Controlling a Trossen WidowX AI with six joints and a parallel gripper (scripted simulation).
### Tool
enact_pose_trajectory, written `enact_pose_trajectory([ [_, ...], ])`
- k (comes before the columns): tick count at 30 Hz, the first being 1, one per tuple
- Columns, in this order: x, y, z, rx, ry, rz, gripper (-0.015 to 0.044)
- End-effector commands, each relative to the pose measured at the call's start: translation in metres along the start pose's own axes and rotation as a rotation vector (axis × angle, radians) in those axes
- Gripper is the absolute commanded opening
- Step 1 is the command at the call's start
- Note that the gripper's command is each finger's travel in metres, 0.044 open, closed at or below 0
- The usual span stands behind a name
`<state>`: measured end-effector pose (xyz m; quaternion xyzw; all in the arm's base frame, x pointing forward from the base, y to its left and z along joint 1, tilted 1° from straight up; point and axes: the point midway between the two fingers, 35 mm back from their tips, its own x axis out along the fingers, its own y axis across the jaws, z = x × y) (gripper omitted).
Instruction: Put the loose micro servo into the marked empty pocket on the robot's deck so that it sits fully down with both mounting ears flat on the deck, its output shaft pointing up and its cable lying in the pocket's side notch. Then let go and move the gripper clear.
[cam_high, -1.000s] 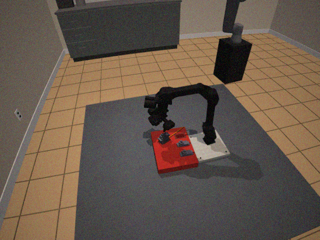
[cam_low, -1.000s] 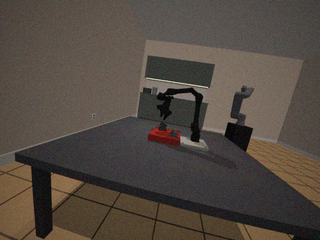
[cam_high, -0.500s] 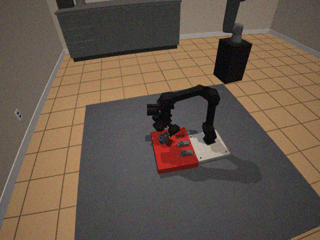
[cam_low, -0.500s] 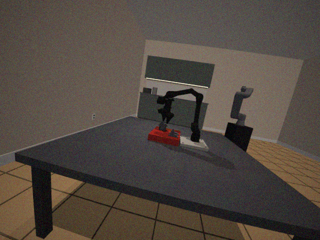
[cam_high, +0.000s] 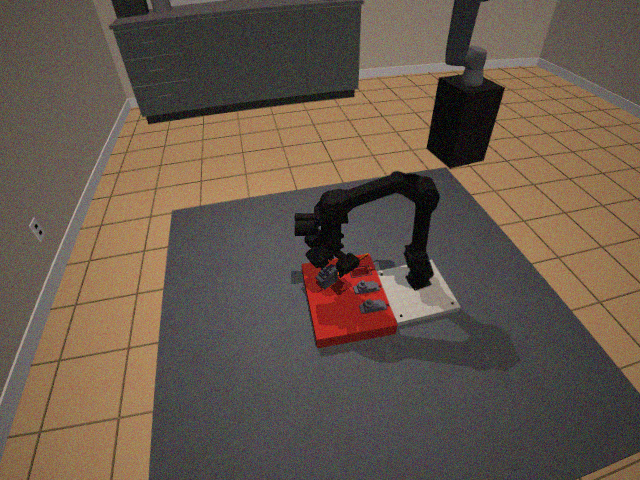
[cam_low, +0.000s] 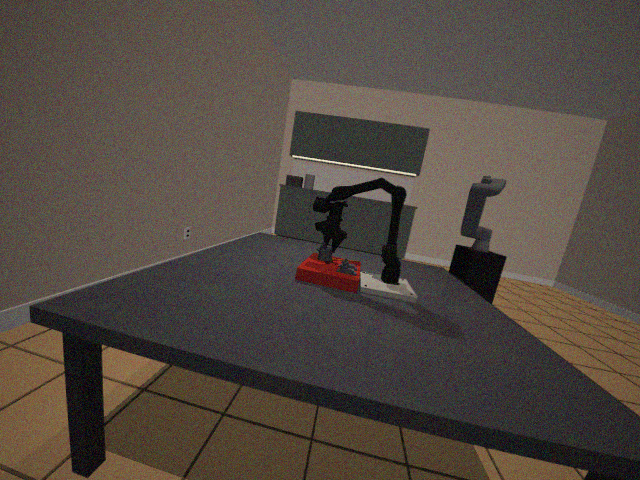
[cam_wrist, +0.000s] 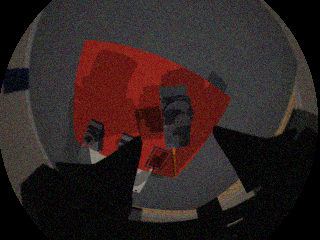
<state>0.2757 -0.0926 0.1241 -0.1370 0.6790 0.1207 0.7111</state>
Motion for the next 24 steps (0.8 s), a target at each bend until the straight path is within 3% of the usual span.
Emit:
enact_pose_trajectory([
  [1, 0.0062, 0.0015, -0.0007, 0.007, 0.002, 0.007, 0.0440],
  [2, 0.0065, 0.0015, -0.0007, 0.007, 0.002, 0.007, 0.0440],
  [14, 0.0065, 0.0015, -0.0007, 0.007, 0.002, 0.007, 0.0125],
  [19, 0.0065, 0.0015, -0.0007, 0.007, 0.002, 0.007, 0.0092],
  [22, 0.0023, 0.0013, -0.0005, 0.007, 0.002, 0.007, 0.0013],
  [24, -0.0035, 0.0012, -0.0004, 0.007, 0.002, 0.007, 0.0000],
])
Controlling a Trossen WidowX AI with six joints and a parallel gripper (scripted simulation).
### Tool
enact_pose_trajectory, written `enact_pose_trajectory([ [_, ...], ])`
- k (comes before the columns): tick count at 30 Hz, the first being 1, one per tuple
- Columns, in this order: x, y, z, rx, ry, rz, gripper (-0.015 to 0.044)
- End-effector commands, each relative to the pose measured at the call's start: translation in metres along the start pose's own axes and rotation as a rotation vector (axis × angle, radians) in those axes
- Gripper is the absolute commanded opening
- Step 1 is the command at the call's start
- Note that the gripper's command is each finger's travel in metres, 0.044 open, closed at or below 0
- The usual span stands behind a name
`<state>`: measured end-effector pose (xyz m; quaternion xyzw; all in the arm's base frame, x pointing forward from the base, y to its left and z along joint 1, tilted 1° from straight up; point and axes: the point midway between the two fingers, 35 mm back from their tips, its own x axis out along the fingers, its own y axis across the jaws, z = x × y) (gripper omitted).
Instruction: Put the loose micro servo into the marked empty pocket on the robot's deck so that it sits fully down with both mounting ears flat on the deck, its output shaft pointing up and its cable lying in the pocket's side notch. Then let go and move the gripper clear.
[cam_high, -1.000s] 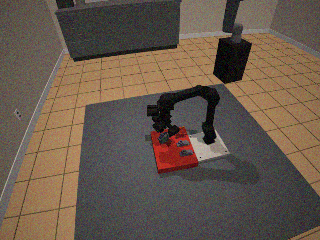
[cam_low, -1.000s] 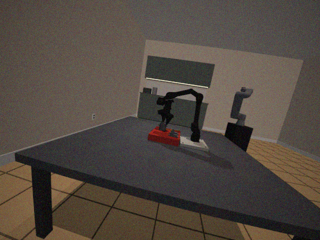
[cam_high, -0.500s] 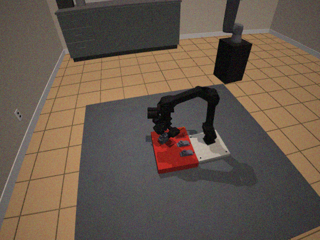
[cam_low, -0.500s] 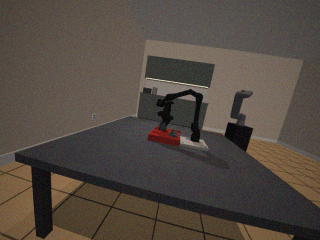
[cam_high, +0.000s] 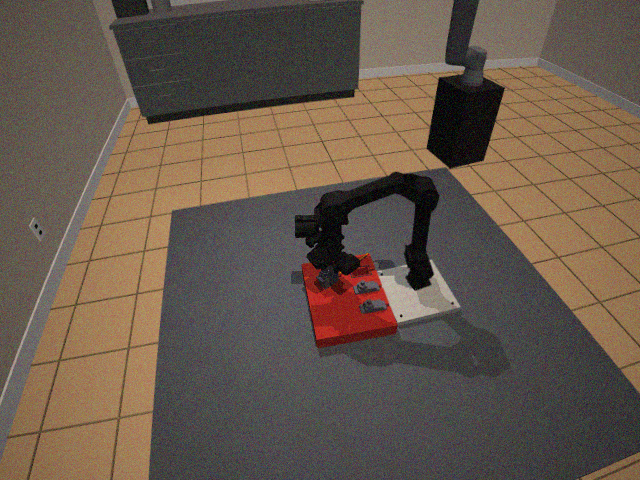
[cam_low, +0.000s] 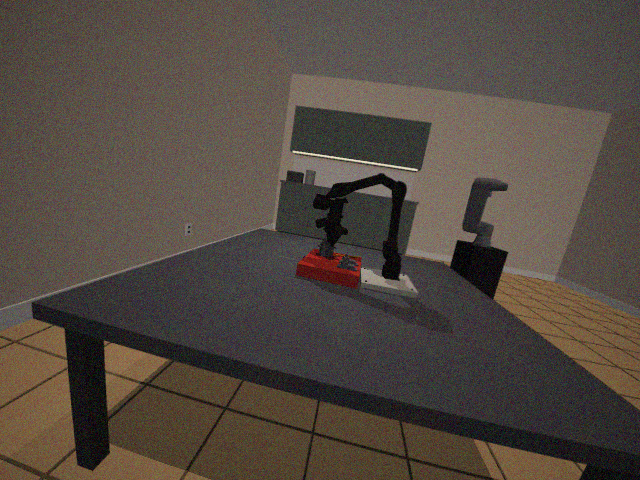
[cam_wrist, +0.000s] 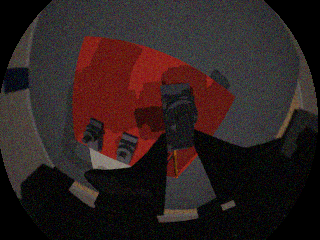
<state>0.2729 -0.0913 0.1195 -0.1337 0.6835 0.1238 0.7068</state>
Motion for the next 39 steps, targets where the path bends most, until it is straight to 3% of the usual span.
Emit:
enact_pose_trajectory([
  [1, -0.012, -0.001, 0.001, 0.006, -0.009, -0.004, 0.0000],
  [6, -0.028, 0.004, -0.004, 0.006, -0.009, -0.004, 0.0000],
  [30, -0.028, -0.012, -0.012, 0.012, -0.008, -0.005, 0.0000],
  [39, -0.028, -0.012, -0.012, 0.252, -0.008, -0.004, 0.0000],
])
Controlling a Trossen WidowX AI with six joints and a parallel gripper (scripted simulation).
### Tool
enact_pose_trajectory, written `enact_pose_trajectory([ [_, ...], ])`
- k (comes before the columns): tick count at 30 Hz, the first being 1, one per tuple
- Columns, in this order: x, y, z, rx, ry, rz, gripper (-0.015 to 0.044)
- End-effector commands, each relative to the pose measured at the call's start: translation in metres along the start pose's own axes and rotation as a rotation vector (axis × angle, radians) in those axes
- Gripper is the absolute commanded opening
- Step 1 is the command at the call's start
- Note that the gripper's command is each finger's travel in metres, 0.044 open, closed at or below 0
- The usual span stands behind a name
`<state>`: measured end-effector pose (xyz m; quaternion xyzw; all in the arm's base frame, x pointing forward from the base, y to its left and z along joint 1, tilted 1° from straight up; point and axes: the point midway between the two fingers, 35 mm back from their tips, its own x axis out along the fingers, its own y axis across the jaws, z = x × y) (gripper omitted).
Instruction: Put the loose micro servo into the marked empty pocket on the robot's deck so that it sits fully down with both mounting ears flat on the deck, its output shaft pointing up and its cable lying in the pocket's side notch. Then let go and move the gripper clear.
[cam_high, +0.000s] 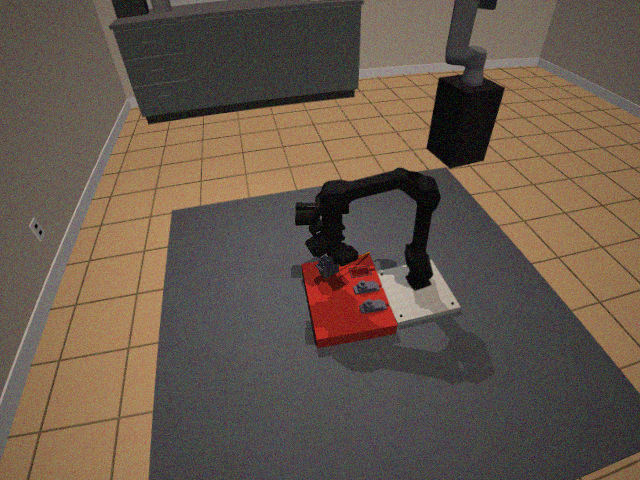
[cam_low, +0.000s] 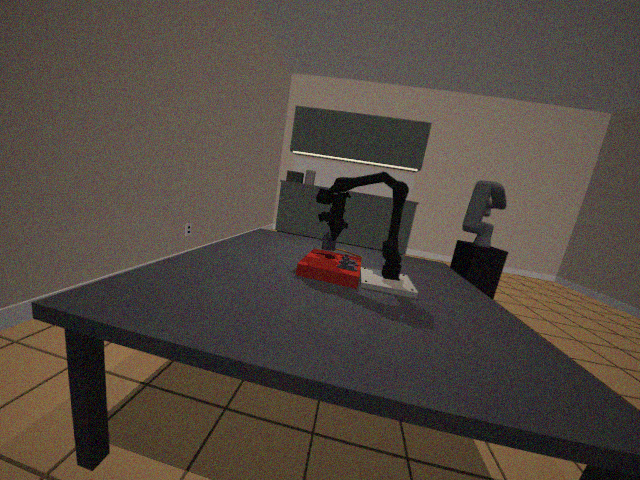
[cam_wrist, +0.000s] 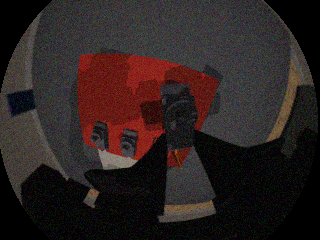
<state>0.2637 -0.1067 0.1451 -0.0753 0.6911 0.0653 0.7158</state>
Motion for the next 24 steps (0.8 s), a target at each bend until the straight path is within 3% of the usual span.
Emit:
enact_pose_trajectory([
  [1, -0.002, -0.001, 0.002, 0.119, -0.008, -0.001, 0.0000],
  [12, -0.002, 0.001, -0.002, 0.239, -0.008, 0.000, 0.0000],
  [24, -0.002, 0.016, -0.043, 0.239, -0.004, 0.001, 0.0000],
])
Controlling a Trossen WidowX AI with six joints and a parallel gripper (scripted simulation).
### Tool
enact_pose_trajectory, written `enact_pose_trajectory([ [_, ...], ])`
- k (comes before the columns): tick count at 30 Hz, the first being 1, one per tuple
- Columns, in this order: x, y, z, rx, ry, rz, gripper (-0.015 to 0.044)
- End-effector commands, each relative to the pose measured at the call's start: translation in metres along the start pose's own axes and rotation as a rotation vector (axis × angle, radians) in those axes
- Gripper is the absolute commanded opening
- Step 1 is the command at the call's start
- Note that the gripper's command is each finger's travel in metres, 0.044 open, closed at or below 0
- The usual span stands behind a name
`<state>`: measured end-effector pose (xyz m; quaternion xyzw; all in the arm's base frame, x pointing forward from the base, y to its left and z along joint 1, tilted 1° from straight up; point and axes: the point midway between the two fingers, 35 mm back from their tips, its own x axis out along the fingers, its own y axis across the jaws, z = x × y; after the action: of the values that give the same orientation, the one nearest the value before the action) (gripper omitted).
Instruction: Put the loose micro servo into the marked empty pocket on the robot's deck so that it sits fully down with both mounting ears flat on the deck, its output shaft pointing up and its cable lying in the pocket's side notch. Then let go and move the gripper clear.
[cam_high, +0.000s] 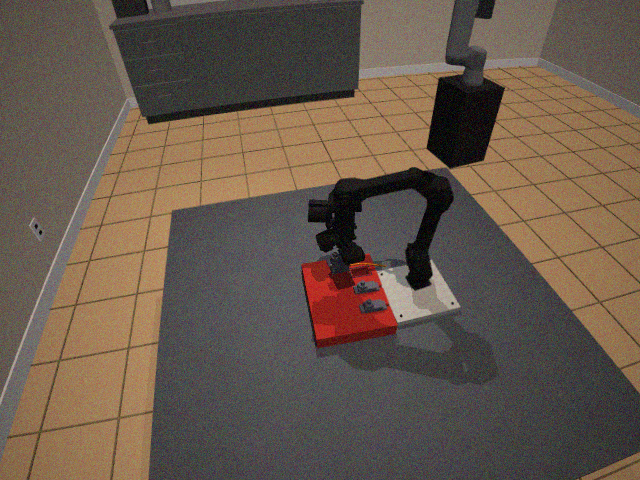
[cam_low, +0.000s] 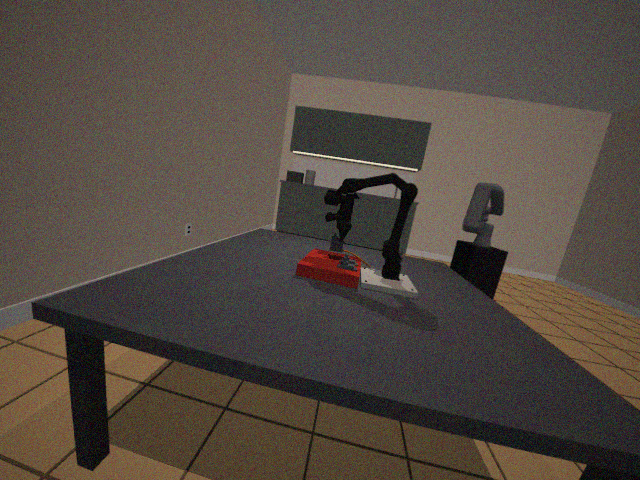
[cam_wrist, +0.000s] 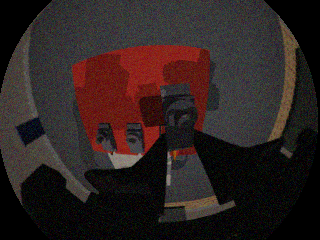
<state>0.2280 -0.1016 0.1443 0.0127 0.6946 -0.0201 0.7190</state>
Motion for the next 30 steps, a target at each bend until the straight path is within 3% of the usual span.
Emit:
enact_pose_trajectory([
  [1, -0.001, 0.002, -0.014, -0.006, -0.005, 0.002, 0.0000],
  [15, 0.000, 0.009, -0.069, -0.006, 0.000, 0.002, 0.0000],
  [30, 0.000, 0.009, -0.071, 0.122, 0.000, 0.002, 0.0000],
])
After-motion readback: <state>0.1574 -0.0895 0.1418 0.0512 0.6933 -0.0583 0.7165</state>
